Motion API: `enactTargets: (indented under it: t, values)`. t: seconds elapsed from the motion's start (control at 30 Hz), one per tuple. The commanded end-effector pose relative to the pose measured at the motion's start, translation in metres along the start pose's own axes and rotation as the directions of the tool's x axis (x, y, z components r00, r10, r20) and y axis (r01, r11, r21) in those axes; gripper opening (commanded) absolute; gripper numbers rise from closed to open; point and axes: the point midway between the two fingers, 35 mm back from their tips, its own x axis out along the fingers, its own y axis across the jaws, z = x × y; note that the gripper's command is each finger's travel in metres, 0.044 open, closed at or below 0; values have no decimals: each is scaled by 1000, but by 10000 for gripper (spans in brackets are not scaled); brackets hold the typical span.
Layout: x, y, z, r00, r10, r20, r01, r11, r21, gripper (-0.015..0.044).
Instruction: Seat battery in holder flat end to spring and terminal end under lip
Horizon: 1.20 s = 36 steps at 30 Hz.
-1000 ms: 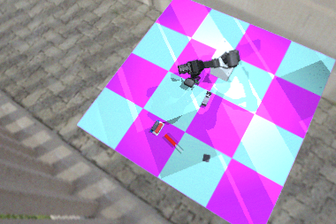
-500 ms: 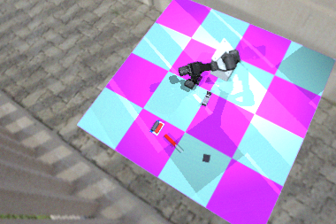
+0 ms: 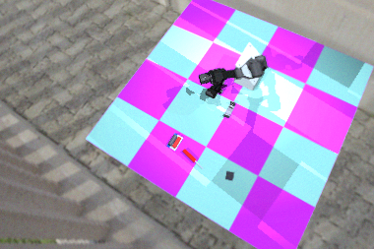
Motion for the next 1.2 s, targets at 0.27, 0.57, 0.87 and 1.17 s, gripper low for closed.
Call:
enactTargets:
  t: [0.27,0.57,0.87,1.17]
  values:
    - [-46,2,2,1000,9,12,-8,1000,-17,79]
    - [-59,38,-35,1000,13,27,4,832,-555,79]
    - [-68,68,-88,999,16,29,21,345,-938,79]
    - [-72,82,-134,1000,15,27,28,-107,-994,79]
